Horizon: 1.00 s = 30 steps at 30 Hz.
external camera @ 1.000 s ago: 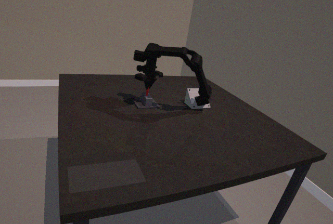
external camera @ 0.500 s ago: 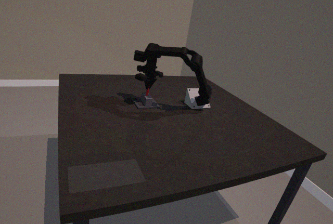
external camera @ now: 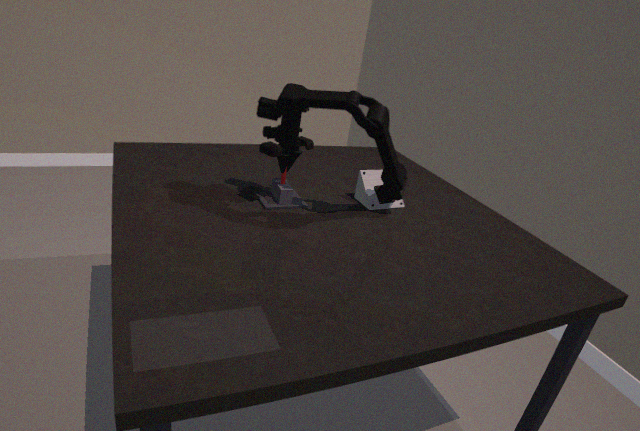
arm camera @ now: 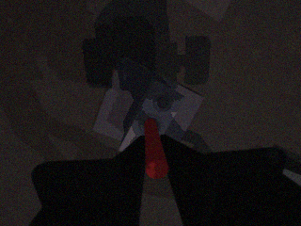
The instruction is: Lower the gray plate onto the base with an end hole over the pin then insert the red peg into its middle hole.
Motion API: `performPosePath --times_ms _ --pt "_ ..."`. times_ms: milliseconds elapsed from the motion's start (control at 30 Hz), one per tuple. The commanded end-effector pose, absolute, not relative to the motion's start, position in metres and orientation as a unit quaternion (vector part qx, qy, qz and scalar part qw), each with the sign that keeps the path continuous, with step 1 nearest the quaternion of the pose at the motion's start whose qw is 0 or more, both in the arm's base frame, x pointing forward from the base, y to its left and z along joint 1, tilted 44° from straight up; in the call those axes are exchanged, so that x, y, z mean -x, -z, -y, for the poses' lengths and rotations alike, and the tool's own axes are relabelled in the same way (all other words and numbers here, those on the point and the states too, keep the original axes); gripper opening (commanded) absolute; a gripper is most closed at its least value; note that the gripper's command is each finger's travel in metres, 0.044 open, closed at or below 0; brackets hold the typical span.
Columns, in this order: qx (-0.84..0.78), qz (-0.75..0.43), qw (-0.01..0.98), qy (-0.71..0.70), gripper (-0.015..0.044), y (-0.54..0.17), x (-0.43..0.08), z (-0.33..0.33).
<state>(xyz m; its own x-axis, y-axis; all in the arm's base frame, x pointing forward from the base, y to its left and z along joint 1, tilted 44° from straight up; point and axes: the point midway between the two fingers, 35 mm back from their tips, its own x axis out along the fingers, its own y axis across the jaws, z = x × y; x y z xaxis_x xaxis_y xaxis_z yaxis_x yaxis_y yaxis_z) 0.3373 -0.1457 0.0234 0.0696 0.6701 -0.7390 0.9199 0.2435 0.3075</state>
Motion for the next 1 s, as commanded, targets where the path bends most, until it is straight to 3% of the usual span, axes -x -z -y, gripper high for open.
performPosePath --times_ms 0,33,233,967 --pt "-0.597 -0.666 0.422 0.148 0.0000 -0.0234 -0.3373 0.1458" --pt "-0.597 -0.666 0.422 0.148 0.0000 -0.0234 -0.3373 0.1458" --pt "-0.597 -0.666 0.422 0.148 0.0150 -0.0234 -0.3373 0.1458" --pt "-0.601 -0.665 0.417 0.149 0.0150 -0.0289 -0.3337 0.1506"
